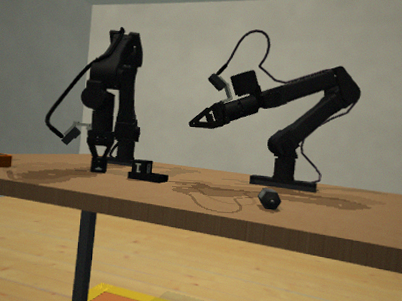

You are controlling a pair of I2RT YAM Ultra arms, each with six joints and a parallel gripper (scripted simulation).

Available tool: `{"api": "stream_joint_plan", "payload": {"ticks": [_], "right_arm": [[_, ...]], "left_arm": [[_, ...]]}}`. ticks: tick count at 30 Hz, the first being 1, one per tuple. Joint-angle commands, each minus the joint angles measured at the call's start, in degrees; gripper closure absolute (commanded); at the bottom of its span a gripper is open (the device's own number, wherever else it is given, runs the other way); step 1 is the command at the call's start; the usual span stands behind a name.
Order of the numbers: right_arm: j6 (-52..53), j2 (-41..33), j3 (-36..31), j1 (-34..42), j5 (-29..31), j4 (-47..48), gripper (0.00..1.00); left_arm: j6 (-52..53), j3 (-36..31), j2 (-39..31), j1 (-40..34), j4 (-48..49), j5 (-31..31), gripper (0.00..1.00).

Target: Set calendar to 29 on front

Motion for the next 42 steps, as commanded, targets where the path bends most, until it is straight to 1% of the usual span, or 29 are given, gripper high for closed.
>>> {"api": "stream_joint_plan", "payload": {"ticks": [1, 12, 13, 14, 15, 16, 22, 26, 32, 35, 36, 41, 42], "right_arm": [[0.5, -1.6, -0.8, -0.3, 0.1, 1.6, 0.65], [0.5, -1.7, -1.3, -0.3, 0.1, 2.1, 0.65], [0.2, -1.1, -0.7, -0.3, 0.1, 1.4, 0.54], [0.2, -1.1, -0.7, -0.3, 0.1, 1.4, 0.49], [0.5, -1.9, -1.3, -0.3, 0.1, 2.1, 0.37], [0.4, -2.3, -1.5, -0.7, 0.1, 2.1, 0.36], [-0.5, -4.9, -2.1, -1.0, 0.1, 1.3, 0.36], [-0.7, -5.8, 0.1, -1.4, 0.1, -1.0, 0.36], [-0.2, -6.4, 1.1, -0.9, 0.1, -2.6, 0.36], [-0.7, -6.9, 2.2, -1.5, 0.1, -4.1, 0.02], [-0.7, -7.3, 3.0, -1.5, 0.1, -5.3, 0.0], [-0.2, -8.8, 7.7, -1.0, 0.1, -11.3, 0.0], [0.0, -7.8, 8.3, -0.9, 0.1, -11.9, 0.0]], "left_arm": [[0.1, 0.3, 0.0, 0.2, 1.2, 0.4, 0.0], [0.1, 0.3, 0.0, 0.2, 1.2, 0.4, 0.0], [0.1, 0.3, 0.0, 0.2, 1.2, 0.4, 0.0], [0.1, 0.3, 0.0, 0.2, 1.2, 0.4, 0.0], [0.1, 0.3, 0.0, 0.2, 1.2, 0.4, 0.0], [0.1, 0.3, 0.0, 0.2, 1.2, 0.4, 0.0], [0.1, 0.3, 0.0, 0.2, 1.2, 0.4, 0.0], [0.1, 0.3, 0.0, 0.2, 1.2, 0.4, 0.0], [0.1, 0.3, 0.0, 0.2, 1.2, 0.4, 0.0], [0.1, 0.3, 0.0, 0.2, 1.2, 0.4, 0.0], [0.1, 0.3, 0.0, 0.2, 1.2, 0.4, 0.0], [0.1, 0.3, 0.0, 0.2, 1.2, 0.4, 0.0], [0.1, 0.3, 0.0, 0.2, 1.2, 0.4, 0.0]]}}
